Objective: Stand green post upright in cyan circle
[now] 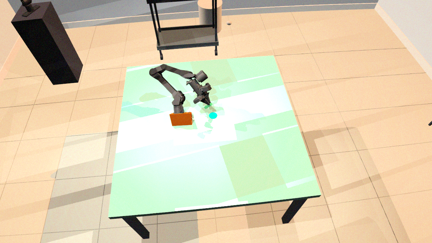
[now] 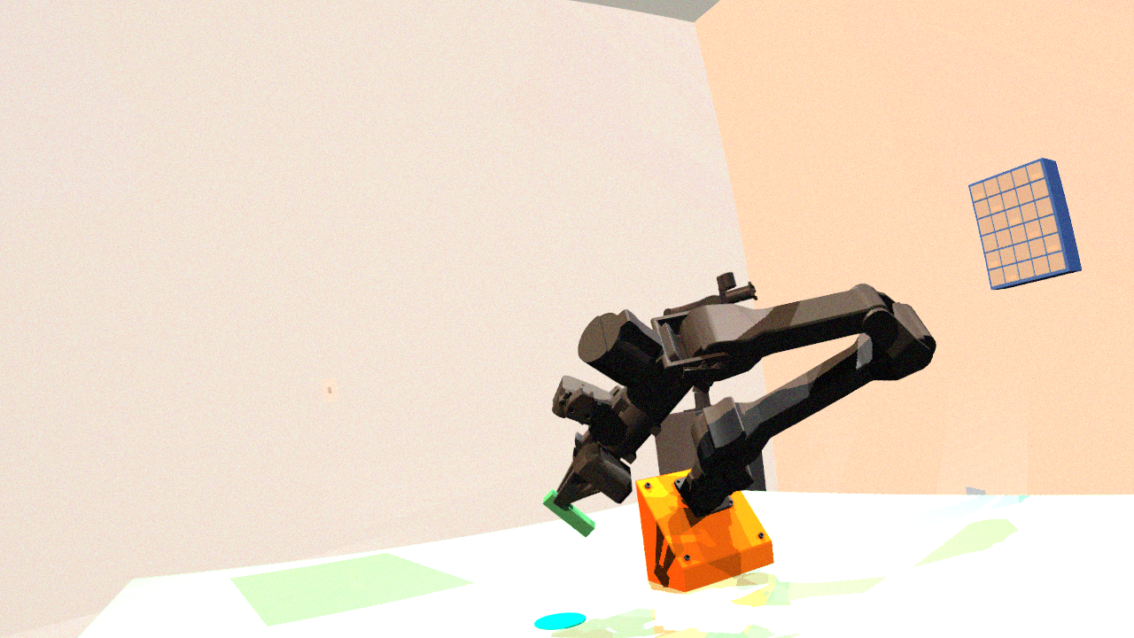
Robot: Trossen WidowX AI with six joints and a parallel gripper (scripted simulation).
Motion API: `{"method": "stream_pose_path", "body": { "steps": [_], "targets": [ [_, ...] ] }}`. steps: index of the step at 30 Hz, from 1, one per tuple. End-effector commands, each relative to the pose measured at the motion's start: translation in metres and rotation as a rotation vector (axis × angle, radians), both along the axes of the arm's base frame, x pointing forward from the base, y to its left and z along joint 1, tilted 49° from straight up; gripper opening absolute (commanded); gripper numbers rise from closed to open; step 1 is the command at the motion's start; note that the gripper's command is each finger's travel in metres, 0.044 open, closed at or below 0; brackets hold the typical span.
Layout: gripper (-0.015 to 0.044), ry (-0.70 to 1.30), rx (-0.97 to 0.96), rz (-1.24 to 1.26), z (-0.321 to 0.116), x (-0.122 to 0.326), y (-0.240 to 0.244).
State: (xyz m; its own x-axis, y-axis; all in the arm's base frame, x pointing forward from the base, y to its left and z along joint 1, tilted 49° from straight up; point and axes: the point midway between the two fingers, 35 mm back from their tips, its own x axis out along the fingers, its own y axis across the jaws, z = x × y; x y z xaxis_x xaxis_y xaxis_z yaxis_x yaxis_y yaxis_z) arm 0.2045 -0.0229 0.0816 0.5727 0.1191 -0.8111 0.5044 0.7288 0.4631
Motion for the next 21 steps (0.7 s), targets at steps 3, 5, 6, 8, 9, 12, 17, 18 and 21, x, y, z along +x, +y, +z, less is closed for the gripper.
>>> {"method": "stream_pose_path", "body": {
  "steps": [3,5,6,8,9,12,17,18,21],
  "targets": [
    [0.0023,-0.039,-0.012,-0.031,0.0004,-0.0003,-0.0005],
    [0.0023,-0.051,-0.014,-0.040,0.0005,-0.0002,-0.0007],
    [0.0023,-0.056,-0.014,-0.044,0.0005,-0.0002,-0.0007],
    [0.0023,-0.068,-0.016,-0.053,0.0006,-0.0001,-0.0009],
    [0.0023,-0.074,-0.017,-0.057,0.0007,-0.0001,-0.0009],
    [0.0023,-0.091,-0.019,-0.070,0.0008,0.0001,-0.0011],
    [0.0023,-0.121,-0.021,-0.091,0.0012,0.0004,-0.0015],
    [0.0023,-0.127,-0.021,-0.095,0.0012,0.0005,-0.0016],
    [0.0023,-0.145,-0.022,-0.108,0.0015,0.0007,-0.0018]
  ]
}}
